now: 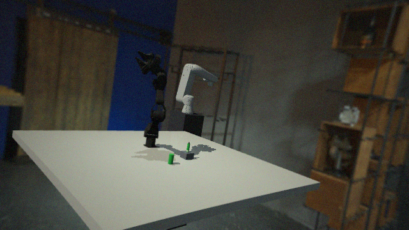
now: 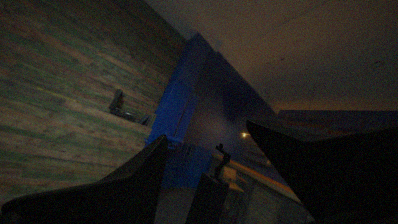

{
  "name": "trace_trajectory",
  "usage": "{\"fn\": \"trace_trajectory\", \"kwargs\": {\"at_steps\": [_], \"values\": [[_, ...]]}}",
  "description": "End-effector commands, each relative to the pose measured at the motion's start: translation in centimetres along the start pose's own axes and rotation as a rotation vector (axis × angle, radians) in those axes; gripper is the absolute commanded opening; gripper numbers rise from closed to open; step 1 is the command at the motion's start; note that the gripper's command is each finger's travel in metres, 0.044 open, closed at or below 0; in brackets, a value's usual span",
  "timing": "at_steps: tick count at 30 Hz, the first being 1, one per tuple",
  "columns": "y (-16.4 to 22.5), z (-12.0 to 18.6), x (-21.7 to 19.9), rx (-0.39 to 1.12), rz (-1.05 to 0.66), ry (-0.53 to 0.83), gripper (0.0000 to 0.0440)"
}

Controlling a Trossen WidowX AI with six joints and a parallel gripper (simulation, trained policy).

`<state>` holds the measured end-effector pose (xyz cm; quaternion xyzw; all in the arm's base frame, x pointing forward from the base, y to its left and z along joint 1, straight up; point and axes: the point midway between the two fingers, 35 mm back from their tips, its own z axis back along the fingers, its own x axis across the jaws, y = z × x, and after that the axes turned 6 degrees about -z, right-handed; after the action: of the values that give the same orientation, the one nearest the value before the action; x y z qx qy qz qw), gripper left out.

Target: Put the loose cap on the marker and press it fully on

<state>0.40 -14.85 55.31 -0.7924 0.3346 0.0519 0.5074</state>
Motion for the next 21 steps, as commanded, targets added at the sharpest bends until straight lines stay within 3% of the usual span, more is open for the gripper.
{"fn": "trace_trajectory", "kwargs": {"at_steps": [1,7,21], "values": [[0.1,0.0,-0.2,0.004,-0.009,0.010,0.0376],[0.3,-0.3,-1.3,0.033,-0.048,0.076,0.0236],[1.4,-0.5,-3.5,0.121,-0.158,0.221,0.0269]]}}
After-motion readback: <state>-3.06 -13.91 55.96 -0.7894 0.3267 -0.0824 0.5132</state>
